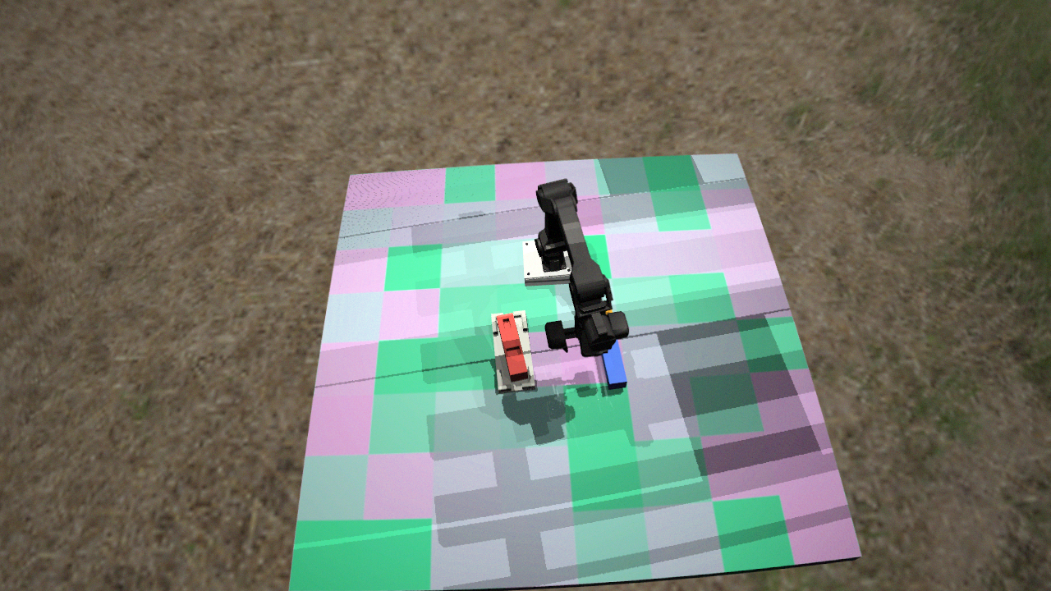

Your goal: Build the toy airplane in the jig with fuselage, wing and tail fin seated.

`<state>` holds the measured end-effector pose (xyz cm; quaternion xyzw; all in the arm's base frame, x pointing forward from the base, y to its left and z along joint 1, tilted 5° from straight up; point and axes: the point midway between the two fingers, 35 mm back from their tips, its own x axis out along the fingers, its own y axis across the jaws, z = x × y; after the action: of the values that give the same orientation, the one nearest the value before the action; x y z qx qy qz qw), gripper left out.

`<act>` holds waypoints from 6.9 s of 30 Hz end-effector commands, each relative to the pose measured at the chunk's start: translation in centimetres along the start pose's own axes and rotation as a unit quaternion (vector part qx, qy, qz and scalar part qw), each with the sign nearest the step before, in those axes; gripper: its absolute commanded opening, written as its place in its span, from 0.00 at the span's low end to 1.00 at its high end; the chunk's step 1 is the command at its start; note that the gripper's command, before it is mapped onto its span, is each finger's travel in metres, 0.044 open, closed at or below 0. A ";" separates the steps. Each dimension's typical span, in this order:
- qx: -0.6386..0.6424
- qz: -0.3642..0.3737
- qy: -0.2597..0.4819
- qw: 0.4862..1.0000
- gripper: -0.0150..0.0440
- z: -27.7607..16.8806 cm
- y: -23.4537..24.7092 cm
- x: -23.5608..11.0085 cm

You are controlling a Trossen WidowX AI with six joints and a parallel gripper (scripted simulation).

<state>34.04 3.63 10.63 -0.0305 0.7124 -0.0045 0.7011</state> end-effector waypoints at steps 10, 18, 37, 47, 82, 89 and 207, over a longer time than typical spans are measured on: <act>0.016 0.004 0.005 1.000 1.00 0.4 7.5 1.1; 0.016 0.004 0.005 1.000 1.00 0.4 7.5 4.4; 0.016 0.004 0.005 1.000 1.00 0.4 7.5 7.8; 0.016 0.004 0.005 1.000 1.00 0.3 7.5 9.5; 0.031 0.006 -0.038 0.999 0.25 2.0 7.3 8.2; 0.028 0.005 -0.030 0.999 0.25 2.0 7.4 6.2; 0.684 -0.012 0.000 0.729 0.34 -6.7 -17.0 2.1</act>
<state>28.03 -13.51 9.26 0.4433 0.5261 -0.4938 0.5318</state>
